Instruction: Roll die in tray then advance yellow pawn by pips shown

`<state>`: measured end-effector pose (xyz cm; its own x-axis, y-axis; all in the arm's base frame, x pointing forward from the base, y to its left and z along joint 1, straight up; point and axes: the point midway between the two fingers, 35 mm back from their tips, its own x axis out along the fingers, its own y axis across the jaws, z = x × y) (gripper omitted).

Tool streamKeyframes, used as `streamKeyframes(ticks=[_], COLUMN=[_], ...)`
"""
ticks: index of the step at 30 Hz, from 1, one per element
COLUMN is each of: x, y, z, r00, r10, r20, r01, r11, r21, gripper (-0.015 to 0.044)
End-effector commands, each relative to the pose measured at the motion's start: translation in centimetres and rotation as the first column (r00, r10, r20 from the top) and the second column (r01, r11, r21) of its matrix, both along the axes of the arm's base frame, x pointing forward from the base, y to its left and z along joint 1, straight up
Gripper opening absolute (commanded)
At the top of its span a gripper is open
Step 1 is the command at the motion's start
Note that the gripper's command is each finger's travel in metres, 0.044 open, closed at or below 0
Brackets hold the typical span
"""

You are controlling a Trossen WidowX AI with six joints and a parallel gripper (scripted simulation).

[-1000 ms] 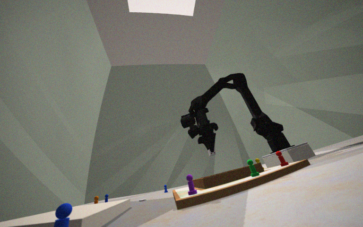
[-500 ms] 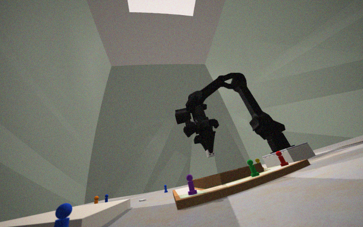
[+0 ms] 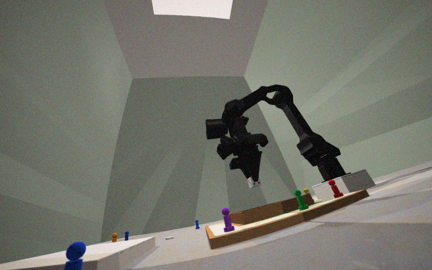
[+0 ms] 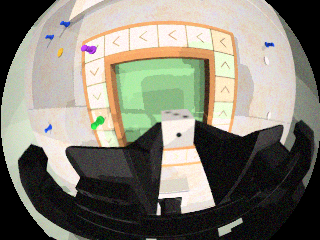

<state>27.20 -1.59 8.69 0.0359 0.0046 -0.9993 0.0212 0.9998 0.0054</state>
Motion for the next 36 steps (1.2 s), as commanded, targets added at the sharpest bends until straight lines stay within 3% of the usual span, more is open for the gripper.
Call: streamKeyframes(ticks=[1,4,14,27,36], x=[0.1,0.2,0.6,0.8,0.2], y=[1.2,1.2,1.0,0.9,0.9], z=[-0.4,-0.5,-1.0,-1.5,-1.0], r00=[1.0,1.0,0.94,0.704,0.668], r10=[0.008,0.007,0.004,0.009,0.01], r20=[-0.007,0.015,0.341,0.71,0.744], r01=[-0.008,-0.007,-0.003,0.003,0.003], r11=[1.0,1.0,1.0,1.0,1.0], r21=[-0.002,-0.002,-0.004,-0.015,-0.016], gripper=[0.0,0.0,0.0,0.0,0.0])
